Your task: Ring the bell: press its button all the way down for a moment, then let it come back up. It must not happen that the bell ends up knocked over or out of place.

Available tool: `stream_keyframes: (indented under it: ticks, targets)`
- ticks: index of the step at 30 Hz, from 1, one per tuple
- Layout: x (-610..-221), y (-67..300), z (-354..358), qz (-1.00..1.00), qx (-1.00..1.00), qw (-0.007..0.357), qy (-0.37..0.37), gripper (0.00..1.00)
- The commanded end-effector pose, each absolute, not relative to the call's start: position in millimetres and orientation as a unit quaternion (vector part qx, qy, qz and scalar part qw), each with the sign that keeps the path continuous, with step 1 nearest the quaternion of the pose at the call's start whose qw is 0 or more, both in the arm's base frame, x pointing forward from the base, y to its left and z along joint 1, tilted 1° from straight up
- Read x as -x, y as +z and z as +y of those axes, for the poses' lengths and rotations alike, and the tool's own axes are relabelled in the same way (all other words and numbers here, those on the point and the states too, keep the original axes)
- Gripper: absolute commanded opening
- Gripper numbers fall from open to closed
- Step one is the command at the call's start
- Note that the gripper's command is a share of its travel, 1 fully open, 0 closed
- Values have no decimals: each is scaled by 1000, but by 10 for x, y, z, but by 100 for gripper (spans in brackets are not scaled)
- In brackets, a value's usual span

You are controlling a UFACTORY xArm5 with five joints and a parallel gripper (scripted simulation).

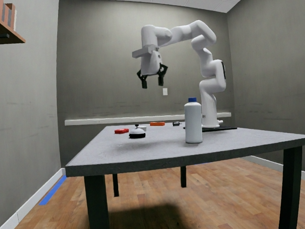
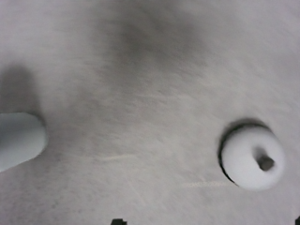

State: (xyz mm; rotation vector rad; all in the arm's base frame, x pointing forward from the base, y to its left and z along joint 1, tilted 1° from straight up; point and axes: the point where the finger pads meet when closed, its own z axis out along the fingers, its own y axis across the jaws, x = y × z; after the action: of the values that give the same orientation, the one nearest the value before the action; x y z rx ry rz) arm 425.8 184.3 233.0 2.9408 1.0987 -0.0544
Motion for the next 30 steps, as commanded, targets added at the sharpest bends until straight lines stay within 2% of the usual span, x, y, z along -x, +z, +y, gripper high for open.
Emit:
stream_keyframes:
  ticks: [1, 17, 21, 23, 30]
  targets:
    - [-4294, 2397, 1514, 296, -955, 0, -11, 100]
    - [-4089, 2507, 215, 46, -999, 0, 0, 100]
    - [-4101, 2453, 70, 9, -1000, 0, 2, 100]
    - [-4391, 2208, 331, 38, -999, 0, 1, 100]
    - [-4626, 1947, 601, 65, -998, 0, 0, 100]
